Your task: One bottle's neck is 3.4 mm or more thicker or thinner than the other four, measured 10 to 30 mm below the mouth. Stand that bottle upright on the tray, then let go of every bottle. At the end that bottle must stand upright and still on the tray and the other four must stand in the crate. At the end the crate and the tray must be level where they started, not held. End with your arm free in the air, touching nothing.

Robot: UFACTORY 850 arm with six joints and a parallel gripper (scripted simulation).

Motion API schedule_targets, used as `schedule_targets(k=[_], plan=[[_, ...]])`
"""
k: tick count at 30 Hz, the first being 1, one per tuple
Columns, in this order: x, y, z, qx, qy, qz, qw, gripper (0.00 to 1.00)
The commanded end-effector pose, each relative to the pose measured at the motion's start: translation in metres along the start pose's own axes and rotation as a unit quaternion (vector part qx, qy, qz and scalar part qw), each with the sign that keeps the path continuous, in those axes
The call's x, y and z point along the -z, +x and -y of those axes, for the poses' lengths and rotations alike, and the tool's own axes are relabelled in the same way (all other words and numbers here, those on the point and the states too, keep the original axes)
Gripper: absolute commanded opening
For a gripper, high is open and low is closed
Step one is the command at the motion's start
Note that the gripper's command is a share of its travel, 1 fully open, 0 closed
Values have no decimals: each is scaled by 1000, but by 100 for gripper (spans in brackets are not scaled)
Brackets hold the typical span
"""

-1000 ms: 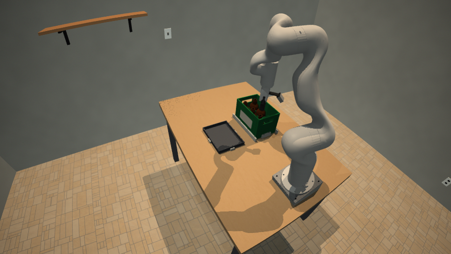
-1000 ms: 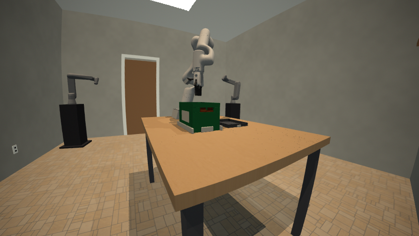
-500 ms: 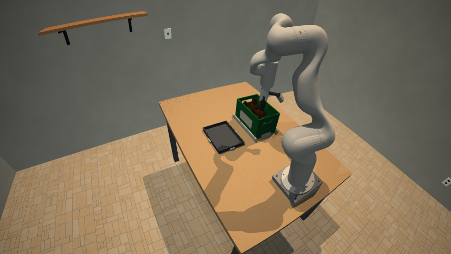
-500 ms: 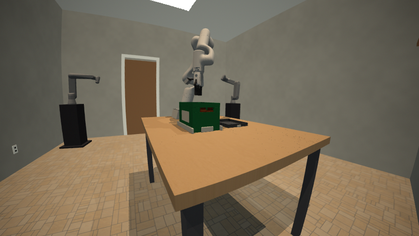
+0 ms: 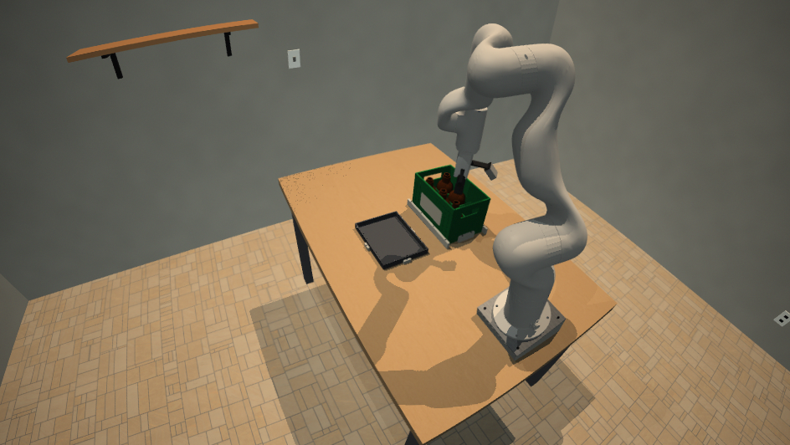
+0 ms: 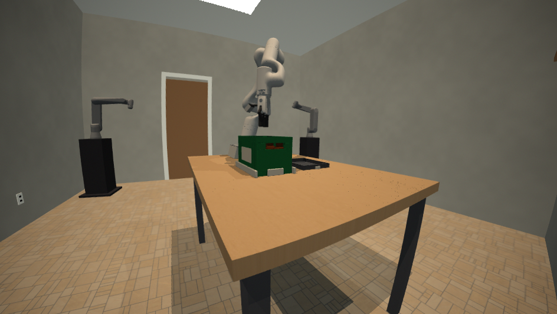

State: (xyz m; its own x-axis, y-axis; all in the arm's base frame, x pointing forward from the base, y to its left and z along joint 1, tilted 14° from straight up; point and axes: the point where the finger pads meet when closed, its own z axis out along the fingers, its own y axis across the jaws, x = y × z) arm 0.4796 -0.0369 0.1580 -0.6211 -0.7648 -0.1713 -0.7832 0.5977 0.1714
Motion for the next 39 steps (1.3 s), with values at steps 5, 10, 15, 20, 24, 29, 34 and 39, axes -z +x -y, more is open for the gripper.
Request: schedule_targets(k=[5, 10, 15, 20, 24, 29, 34, 39], plan=[[0, 0, 1, 0, 1, 0, 1000, 65], [-1, 0, 1, 0, 1, 0, 1000, 65], [-4, 0, 1, 0, 1, 0, 1000, 65], [-8, 0, 1, 0, 1, 0, 1000, 65], [-12, -1, 1, 0, 1, 0, 1000, 65], [-17, -1, 1, 0, 1, 0, 1000, 65], [-24, -1, 1, 0, 1, 0, 1000, 65], [-30, -1, 1, 0, 1, 0, 1000, 65]])
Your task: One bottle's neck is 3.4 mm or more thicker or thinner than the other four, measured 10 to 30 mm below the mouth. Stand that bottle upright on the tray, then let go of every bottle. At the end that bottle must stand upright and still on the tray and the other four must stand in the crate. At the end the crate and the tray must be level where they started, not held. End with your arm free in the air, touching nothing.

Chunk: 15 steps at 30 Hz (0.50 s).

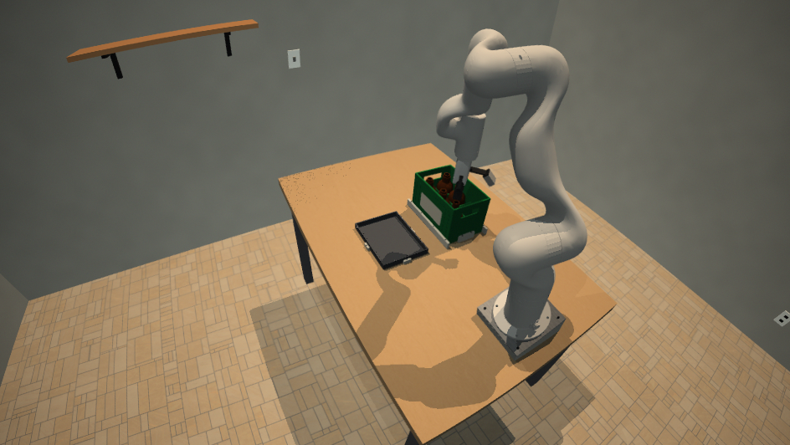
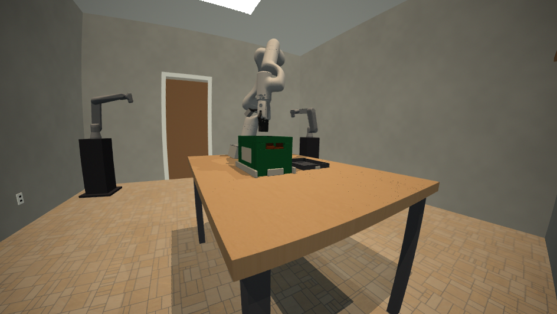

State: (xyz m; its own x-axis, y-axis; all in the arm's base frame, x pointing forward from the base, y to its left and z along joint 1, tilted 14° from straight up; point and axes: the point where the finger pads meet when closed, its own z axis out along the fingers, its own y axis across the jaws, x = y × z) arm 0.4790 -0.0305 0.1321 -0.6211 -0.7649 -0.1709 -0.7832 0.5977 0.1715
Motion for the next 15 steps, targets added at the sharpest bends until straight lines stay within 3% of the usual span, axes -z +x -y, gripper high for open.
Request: schedule_targets(k=[1, 15], plan=[[-5, -1, 1, 0, 1, 1, 1000, 65], [-15, -1, 1, 0, 1, 1, 1000, 65]])
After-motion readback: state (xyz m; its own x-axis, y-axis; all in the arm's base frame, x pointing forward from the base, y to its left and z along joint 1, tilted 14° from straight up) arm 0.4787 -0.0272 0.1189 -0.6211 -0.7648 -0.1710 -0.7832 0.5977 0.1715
